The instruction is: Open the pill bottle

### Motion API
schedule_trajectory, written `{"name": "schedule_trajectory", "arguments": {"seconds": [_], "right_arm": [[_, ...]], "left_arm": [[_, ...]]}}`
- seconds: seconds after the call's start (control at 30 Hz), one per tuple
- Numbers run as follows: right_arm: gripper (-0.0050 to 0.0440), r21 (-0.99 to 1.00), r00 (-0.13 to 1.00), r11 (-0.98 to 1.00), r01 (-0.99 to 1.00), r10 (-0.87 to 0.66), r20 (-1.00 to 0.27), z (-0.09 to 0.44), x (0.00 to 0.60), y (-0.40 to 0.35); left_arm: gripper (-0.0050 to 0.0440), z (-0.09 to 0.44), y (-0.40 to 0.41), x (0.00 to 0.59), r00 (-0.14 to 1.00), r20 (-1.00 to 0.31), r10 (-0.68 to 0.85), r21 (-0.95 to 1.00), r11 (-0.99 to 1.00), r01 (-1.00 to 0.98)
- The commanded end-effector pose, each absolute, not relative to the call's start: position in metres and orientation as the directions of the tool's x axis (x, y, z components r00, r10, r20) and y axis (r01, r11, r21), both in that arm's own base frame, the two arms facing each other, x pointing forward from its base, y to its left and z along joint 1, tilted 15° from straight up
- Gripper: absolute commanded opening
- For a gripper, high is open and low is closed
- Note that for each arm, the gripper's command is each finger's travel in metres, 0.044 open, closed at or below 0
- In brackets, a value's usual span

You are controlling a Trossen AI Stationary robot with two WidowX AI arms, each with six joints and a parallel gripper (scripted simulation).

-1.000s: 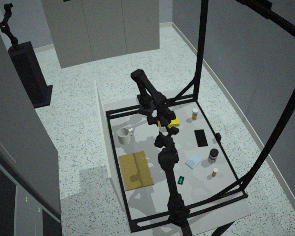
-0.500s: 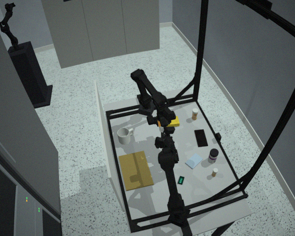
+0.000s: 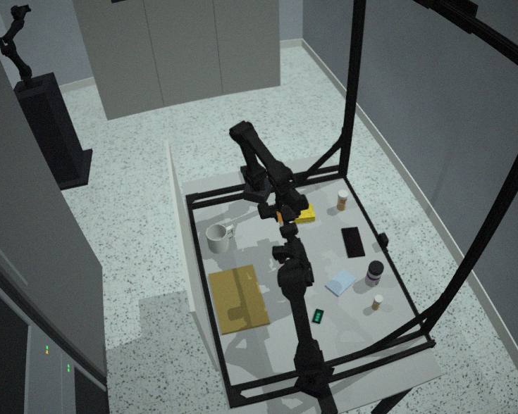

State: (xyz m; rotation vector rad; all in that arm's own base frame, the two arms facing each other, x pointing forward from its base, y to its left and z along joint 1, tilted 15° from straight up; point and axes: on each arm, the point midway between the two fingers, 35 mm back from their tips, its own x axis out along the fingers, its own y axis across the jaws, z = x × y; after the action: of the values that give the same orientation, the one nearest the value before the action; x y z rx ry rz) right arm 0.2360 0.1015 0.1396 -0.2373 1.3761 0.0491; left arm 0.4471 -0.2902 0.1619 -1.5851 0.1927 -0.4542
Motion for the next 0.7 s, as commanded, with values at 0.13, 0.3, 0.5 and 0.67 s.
{"name": "schedule_trajectory", "arguments": {"seconds": [0.13, 0.3, 0.5, 0.67], "right_arm": [[0.0, -0.149, 0.237, 0.974, -0.171, -0.106, -0.966, 0.1432, 0.2439, 0.1021], [0.0, -0.149, 0.237, 0.974, -0.171, -0.106, -0.966, 0.1432, 0.2439, 0.1021], [0.0, -0.149, 0.237, 0.974, -0.171, -0.106, -0.966, 0.1432, 0.2439, 0.1021], [0.0, -0.149, 0.237, 0.974, -0.171, -0.106, -0.966, 0.1432, 0.2439, 0.1021]], "left_arm": [[0.0, 0.165, -0.2927, 0.449, 0.899, 0.177, -0.401, -0.972, -0.212, 0.097], [0.0, 0.165, -0.2927, 0.449, 0.899, 0.177, -0.401, -0.972, -0.212, 0.097], [0.0, 0.165, -0.2927, 0.449, 0.899, 0.177, -0.401, -0.972, -0.212, 0.097], [0.0, 0.1632, -0.2895, 0.441, 0.899, 0.177, -0.401, -0.972, -0.212, 0.097]]}}
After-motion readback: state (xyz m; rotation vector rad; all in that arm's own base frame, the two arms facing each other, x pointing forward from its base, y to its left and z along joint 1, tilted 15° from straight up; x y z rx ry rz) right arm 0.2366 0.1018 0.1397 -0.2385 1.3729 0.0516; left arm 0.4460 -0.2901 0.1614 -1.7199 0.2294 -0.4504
